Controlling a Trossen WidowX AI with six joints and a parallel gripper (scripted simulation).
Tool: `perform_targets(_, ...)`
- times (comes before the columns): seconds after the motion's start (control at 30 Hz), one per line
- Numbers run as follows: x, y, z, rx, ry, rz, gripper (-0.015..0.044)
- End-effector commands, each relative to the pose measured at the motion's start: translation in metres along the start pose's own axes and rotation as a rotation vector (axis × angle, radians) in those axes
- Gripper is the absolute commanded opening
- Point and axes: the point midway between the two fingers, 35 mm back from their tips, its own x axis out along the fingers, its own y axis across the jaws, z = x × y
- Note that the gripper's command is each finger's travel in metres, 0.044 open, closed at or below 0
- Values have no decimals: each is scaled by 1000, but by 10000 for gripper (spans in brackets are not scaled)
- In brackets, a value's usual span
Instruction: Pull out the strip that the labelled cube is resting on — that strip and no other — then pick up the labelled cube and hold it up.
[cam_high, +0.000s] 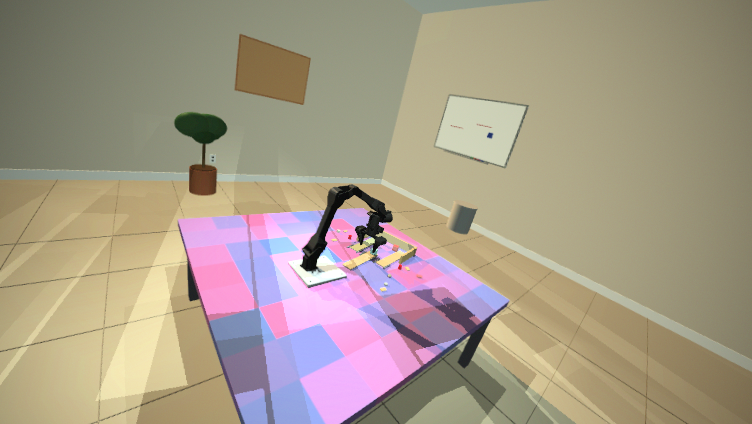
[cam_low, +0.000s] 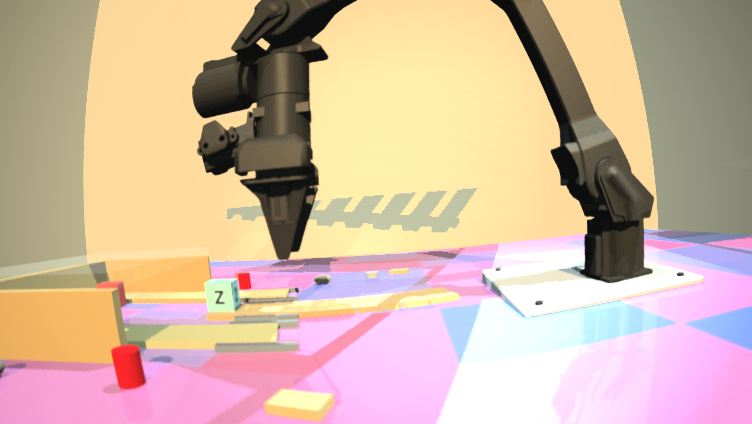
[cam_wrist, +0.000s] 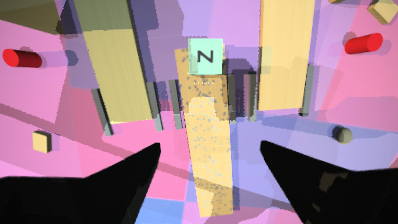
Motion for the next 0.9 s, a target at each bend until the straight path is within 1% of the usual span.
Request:
perform_targets(0.0,-2,1,15,3,1,-2,440)
perform_targets(0.57,-9,4,77,3,-4,-2,440)
perform_targets(0.8,0,4,77,3,-4,-2,256)
perform_targets(0.87,3,4,78,3,-4,-1,250)
